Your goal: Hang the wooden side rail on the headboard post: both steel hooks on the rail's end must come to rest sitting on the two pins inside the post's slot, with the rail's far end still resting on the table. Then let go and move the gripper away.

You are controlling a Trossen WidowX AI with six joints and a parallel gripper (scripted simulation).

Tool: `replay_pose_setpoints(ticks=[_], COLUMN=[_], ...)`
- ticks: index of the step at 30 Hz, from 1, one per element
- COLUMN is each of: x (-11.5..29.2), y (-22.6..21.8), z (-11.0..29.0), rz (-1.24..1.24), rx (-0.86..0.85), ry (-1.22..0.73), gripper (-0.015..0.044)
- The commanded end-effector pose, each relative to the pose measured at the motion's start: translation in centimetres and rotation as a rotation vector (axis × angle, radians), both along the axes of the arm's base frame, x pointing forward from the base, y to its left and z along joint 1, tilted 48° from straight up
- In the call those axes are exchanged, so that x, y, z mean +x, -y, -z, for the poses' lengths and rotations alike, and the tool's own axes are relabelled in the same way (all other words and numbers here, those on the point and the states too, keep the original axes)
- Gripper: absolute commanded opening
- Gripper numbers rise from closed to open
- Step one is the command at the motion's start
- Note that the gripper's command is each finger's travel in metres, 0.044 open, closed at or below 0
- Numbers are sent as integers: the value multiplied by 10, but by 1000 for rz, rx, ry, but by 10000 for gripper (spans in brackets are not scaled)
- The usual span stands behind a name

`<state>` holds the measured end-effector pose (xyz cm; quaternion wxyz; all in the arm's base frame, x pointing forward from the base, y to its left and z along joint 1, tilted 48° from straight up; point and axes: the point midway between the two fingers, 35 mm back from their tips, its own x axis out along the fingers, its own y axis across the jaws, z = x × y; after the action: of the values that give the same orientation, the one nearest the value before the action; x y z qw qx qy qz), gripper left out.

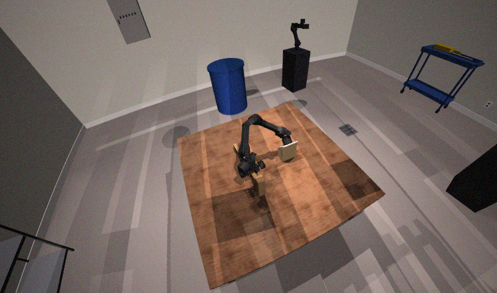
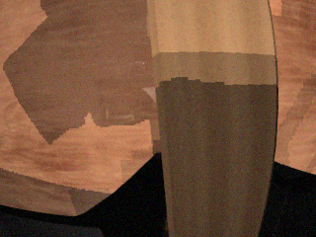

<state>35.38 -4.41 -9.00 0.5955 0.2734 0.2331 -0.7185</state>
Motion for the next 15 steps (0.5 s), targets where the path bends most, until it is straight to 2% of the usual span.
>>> replay_pose_setpoints(ticks=[1,15], x=[2,4], y=[-4,-5], z=[0,0], rz=[-2,-2], rx=[5,5], ry=[8,9], gripper=[0,0])
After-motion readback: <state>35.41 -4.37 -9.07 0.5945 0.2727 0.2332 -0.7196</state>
